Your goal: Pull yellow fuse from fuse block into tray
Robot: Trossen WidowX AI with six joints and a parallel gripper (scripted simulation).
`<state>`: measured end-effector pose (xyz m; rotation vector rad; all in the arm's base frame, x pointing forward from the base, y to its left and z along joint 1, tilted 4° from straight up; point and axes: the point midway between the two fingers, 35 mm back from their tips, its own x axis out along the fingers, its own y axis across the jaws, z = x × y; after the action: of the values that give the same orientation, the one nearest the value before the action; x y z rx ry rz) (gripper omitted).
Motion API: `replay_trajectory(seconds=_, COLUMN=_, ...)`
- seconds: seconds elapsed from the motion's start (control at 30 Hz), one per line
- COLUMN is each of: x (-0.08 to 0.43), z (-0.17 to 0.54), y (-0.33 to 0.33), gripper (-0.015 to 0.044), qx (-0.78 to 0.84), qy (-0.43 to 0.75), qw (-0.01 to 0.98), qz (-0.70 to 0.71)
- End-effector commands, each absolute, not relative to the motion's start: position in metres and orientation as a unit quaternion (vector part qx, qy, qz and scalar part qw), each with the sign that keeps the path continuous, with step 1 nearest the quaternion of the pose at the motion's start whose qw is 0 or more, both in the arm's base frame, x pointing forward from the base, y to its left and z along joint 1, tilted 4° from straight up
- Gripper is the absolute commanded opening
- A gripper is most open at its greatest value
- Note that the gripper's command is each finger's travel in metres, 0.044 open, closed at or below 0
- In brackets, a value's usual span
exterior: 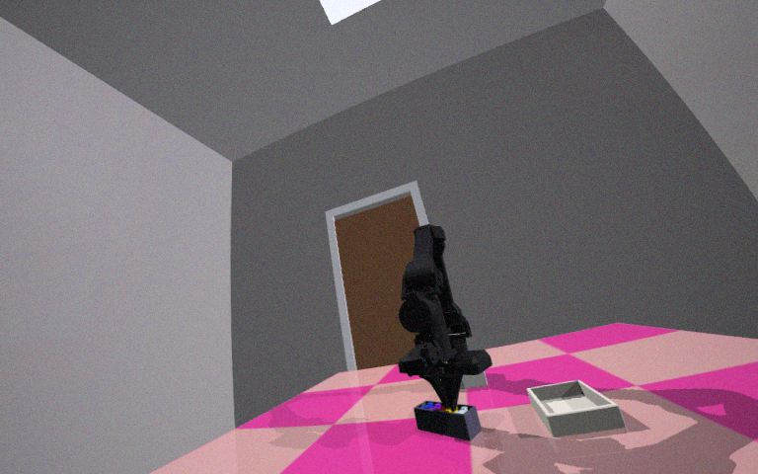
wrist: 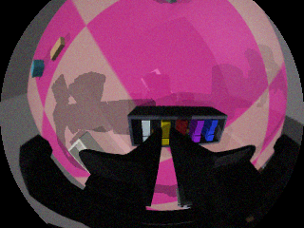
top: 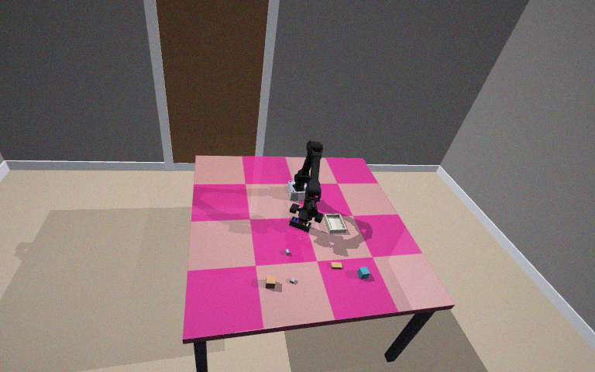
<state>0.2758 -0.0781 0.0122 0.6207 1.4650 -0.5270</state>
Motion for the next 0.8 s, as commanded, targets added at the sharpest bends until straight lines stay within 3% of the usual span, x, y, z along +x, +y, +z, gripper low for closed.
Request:
replay_trajectory(seconds=0.0, x=0.276, z=0.015, y=-0.078, gripper=0.0, qx=0.276, qy=0.649, qw=0.669, qz=-0.234)
replay_trajectory(seconds=0.77, x=0.276, z=0.026, y=-0.079, gripper=0.0, qx=0.276, qy=0.649, qw=0.669, qz=-0.233)
